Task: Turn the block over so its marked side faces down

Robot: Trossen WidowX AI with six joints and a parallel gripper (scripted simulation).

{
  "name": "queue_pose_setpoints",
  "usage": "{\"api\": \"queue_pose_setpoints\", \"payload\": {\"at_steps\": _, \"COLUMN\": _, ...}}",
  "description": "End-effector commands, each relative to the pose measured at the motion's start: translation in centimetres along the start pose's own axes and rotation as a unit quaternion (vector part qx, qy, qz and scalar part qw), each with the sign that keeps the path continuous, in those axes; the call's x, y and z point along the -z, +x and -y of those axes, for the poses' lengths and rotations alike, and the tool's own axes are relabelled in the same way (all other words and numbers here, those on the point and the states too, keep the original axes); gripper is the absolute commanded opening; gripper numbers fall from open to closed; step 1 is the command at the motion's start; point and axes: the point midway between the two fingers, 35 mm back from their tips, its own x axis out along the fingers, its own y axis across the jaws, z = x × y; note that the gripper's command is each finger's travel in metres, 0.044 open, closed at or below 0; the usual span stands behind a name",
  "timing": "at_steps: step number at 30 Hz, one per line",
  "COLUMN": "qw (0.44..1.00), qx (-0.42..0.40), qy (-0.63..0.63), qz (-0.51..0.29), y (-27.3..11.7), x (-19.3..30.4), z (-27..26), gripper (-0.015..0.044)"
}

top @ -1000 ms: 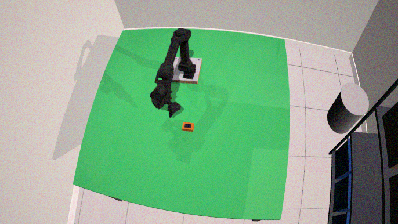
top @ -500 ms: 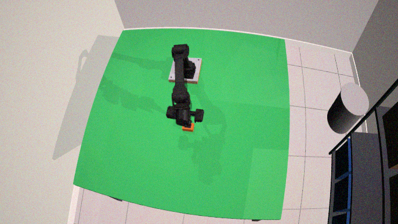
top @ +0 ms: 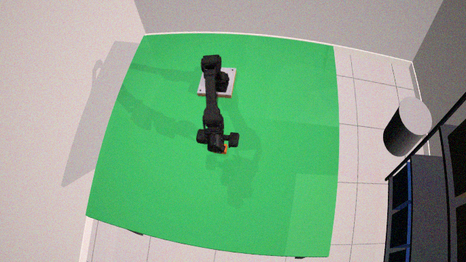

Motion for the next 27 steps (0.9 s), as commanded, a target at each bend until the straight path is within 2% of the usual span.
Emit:
{"api": "queue_pose_setpoints", "payload": {"at_steps": 1, "qw": 1.0, "qx": -0.001, "qy": -0.002, "qz": -0.002, "y": 0.7, "x": 0.0, "z": 0.0, "gripper": 0.044}}
{"api": "queue_pose_setpoints", "payload": {"at_steps": 18, "qw": 1.0, "qx": -0.001, "qy": -0.002, "qz": -0.002, "y": 3.2, "x": 0.1, "z": 0.0, "gripper": 0.044}}
{"api": "queue_pose_setpoints", "payload": {"at_steps": 24, "qw": 1.0, "qx": -0.001, "qy": -0.002, "qz": -0.002, "y": 3.2, "x": 0.1, "z": 0.0, "gripper": 0.0282}}
{"api": "queue_pose_setpoints", "payload": {"at_steps": 27, "qw": 1.0, "qx": -0.001, "qy": -0.002, "qz": -0.002, "y": 3.2, "x": 0.1, "z": 0.0, "gripper": 0.0263}}
